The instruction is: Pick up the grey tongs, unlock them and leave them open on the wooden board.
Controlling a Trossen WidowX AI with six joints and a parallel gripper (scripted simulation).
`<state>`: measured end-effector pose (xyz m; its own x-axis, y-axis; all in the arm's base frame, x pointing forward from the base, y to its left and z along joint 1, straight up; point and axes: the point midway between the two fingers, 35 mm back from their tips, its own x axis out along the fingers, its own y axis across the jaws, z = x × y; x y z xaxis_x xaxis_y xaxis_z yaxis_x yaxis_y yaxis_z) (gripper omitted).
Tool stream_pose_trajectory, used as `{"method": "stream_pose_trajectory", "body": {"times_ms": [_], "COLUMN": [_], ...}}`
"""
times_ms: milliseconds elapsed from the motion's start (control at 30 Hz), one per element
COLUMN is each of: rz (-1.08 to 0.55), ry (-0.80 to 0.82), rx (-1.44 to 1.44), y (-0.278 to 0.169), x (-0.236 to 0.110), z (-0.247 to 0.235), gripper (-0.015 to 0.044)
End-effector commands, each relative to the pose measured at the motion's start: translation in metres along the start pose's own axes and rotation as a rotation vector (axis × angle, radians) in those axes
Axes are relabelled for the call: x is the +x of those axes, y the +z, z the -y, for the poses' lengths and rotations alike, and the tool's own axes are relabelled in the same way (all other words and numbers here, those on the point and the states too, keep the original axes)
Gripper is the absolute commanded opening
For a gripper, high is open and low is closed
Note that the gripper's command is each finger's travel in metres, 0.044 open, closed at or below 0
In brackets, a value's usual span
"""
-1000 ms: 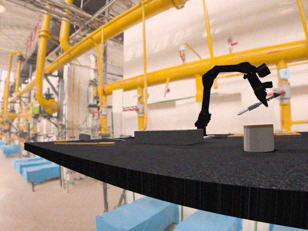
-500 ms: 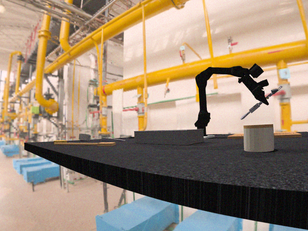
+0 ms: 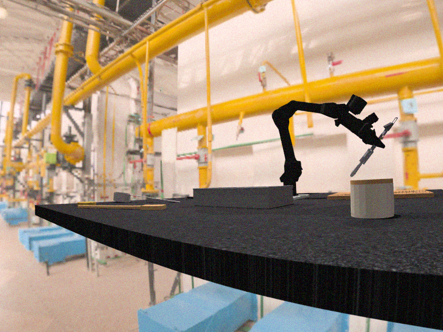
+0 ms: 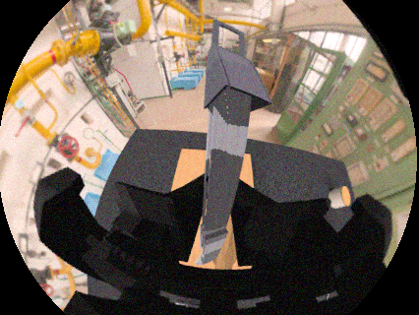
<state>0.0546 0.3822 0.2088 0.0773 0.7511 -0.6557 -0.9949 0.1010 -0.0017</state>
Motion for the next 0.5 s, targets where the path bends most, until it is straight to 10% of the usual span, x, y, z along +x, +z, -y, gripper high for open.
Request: {"method": "stream_pose_trajectory", "body": {"times_ms": [0, 467], "rz": [0.069, 0.277], "ry": [0.003, 0.003], "rx": [0.002, -0.005], "y": [0.001, -0.007], "x": [-0.006, -0.024], "z": [-0.001, -0.001], "gripper": [-0.0150, -0.0150]}}
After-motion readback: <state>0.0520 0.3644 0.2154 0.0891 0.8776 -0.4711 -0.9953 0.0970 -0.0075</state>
